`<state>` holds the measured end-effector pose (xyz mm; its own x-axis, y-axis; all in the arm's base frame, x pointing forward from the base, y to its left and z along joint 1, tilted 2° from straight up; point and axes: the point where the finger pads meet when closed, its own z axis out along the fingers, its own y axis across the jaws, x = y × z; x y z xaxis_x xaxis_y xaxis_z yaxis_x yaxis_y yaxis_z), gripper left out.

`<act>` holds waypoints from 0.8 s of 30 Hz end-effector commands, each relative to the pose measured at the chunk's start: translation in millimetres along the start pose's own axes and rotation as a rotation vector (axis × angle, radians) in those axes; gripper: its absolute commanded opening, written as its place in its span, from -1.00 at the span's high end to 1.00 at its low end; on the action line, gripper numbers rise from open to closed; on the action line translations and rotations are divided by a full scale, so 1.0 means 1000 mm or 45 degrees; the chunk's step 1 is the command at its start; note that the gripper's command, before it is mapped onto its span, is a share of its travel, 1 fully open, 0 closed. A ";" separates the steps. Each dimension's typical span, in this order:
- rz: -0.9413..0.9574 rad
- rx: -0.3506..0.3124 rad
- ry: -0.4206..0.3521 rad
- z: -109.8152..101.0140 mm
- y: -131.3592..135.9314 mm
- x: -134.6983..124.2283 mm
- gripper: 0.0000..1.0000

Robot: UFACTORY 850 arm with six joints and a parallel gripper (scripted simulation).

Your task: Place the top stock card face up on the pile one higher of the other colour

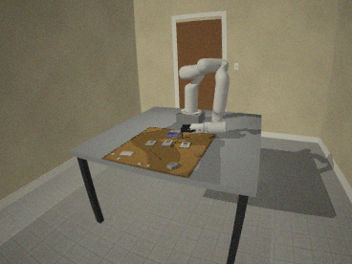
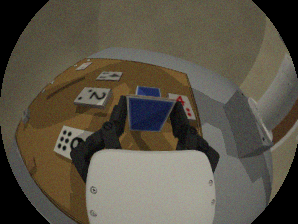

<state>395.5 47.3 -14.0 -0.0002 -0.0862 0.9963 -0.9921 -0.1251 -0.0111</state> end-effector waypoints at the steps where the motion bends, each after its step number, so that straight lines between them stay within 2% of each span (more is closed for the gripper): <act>1: 0.001 0.000 -0.001 -0.003 0.000 0.000 -0.46; 24: 0.001 0.000 -0.001 -0.015 0.000 -0.002 -0.46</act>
<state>394.0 59.9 -14.6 -0.0004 -0.0866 0.9962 -0.9921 -0.1249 -0.0113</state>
